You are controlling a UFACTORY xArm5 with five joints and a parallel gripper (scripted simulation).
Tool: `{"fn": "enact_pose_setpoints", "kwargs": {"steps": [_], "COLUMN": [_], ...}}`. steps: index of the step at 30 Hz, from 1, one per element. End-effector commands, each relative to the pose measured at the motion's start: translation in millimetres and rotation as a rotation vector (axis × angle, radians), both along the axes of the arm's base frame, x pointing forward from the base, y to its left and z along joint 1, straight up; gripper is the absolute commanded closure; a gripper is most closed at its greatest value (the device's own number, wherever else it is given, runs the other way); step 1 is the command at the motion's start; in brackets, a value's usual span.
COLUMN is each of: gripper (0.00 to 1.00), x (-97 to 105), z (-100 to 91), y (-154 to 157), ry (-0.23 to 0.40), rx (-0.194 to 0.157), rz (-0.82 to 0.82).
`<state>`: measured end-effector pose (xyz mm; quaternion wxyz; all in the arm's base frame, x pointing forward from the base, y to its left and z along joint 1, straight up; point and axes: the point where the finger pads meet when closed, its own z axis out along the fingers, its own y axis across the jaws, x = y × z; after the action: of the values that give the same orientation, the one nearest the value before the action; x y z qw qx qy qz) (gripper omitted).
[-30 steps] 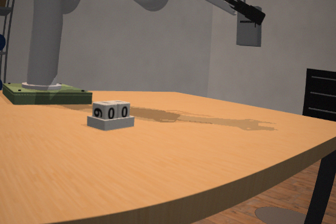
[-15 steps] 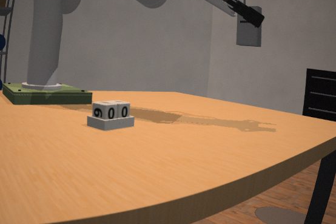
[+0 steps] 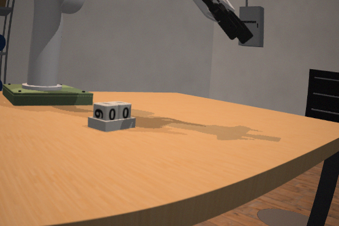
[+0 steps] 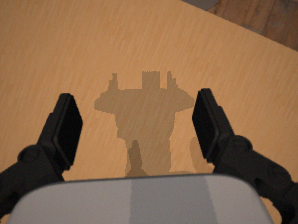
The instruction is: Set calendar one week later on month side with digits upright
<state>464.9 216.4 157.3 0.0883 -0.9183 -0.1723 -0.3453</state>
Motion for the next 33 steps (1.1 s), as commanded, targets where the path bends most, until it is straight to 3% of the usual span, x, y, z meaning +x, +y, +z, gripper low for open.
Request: {"fn": "enact_pose_setpoints", "kwargs": {"steps": [1,2,4,5,6,7,9,12,14,15,20,22,29,33], "gripper": [0.00,0.00,0.00,0.00,0.00,0.00,0.00,0.00,0.00,0.00,0.00,0.00,0.00,0.00], "x": [-2,-7,-7,-13,-13,-21,-21,-40,-40,-50,-69,-87,-108,-112], "z": [-10.8,-16.8,-16.8,-22.2,-22.2,-26.8,-26.8,-33.7,-33.7,-35.9,-38.4,-39.1,-38.5,-38.2], "y": [-33,-51,-51,-70,-70,-87,-87,-119,-119,-133,-156,-173,-191,-194], "ry": [0.097,0.150,0.150,0.205,0.205,0.259,0.259,0.366,0.366,0.416,0.505,0.576,0.657,0.671], "rx": [-0.073,-0.106,-0.106,-0.136,-0.136,-0.163,-0.163,-0.207,-0.207,-0.223,-0.247,-0.261,-0.271,-0.272], "rz": [-0.022,-0.035,-0.035,-0.046,-0.046,-0.057,-0.057,-0.074,-0.074,-0.081,-0.090,-0.096,-0.101,-0.101]}}
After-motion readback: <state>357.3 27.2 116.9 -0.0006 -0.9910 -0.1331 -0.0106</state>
